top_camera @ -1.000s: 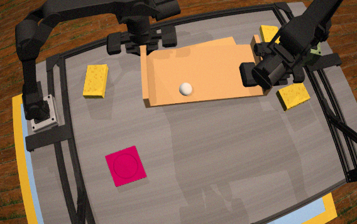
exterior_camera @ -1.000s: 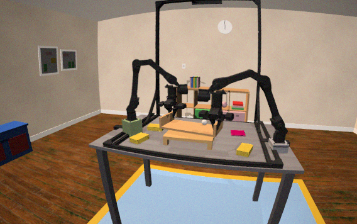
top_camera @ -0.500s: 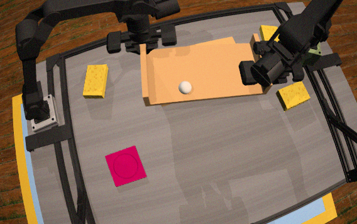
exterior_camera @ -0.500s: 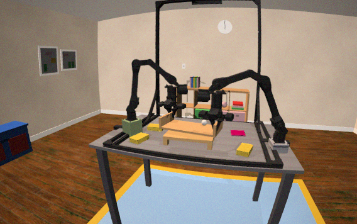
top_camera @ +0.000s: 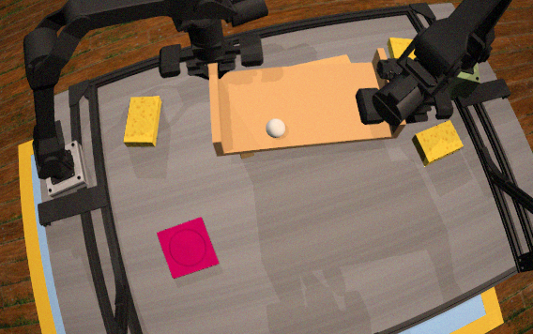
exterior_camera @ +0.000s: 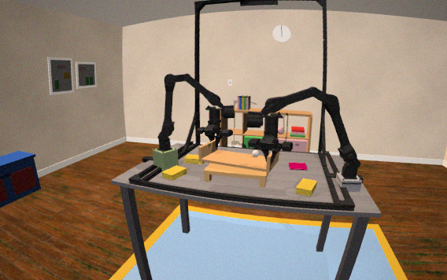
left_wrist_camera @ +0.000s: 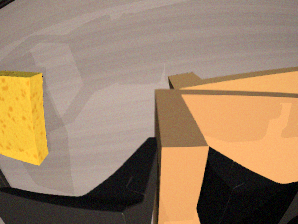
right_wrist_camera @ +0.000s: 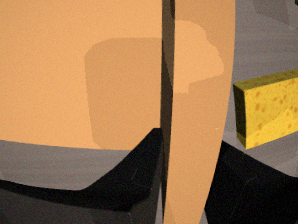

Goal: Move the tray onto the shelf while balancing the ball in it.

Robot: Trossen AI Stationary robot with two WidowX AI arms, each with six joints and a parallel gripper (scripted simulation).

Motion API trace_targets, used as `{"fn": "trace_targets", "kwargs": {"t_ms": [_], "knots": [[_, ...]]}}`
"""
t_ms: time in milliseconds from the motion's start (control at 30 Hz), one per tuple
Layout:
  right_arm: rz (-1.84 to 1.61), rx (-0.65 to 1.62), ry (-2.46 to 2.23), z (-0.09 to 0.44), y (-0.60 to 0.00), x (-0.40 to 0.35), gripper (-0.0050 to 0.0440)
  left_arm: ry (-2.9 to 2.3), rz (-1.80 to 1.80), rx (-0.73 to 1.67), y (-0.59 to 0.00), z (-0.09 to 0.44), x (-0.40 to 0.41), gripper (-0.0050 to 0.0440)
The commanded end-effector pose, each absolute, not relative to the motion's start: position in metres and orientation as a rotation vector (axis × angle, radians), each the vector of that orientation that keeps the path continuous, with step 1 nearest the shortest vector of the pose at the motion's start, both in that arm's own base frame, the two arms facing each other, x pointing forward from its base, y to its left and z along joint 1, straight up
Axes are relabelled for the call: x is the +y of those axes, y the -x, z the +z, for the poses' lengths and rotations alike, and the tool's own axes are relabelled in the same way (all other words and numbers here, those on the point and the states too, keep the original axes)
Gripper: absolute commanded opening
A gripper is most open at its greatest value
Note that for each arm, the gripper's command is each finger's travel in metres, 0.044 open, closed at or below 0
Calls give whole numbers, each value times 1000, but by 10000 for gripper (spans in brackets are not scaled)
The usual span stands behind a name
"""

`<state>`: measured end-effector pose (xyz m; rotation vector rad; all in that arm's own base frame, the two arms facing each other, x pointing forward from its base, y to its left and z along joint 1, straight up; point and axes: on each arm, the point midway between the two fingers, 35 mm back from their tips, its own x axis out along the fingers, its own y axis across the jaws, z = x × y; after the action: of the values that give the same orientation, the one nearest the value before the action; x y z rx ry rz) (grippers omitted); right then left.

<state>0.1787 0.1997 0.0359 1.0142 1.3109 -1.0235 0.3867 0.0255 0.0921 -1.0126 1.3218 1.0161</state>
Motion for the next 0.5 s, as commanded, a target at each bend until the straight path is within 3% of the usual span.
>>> {"fn": "trace_targets", "kwargs": {"t_ms": [0, 467], "knots": [[-1020, 1314, -1022, 38, -181, 198, 20, 1009, 1016, 1322, -386, 93, 29, 20], [-1024, 1295, -1013, 36, -182, 194, 20, 995, 1027, 1310, -387, 95, 33, 20]]}}
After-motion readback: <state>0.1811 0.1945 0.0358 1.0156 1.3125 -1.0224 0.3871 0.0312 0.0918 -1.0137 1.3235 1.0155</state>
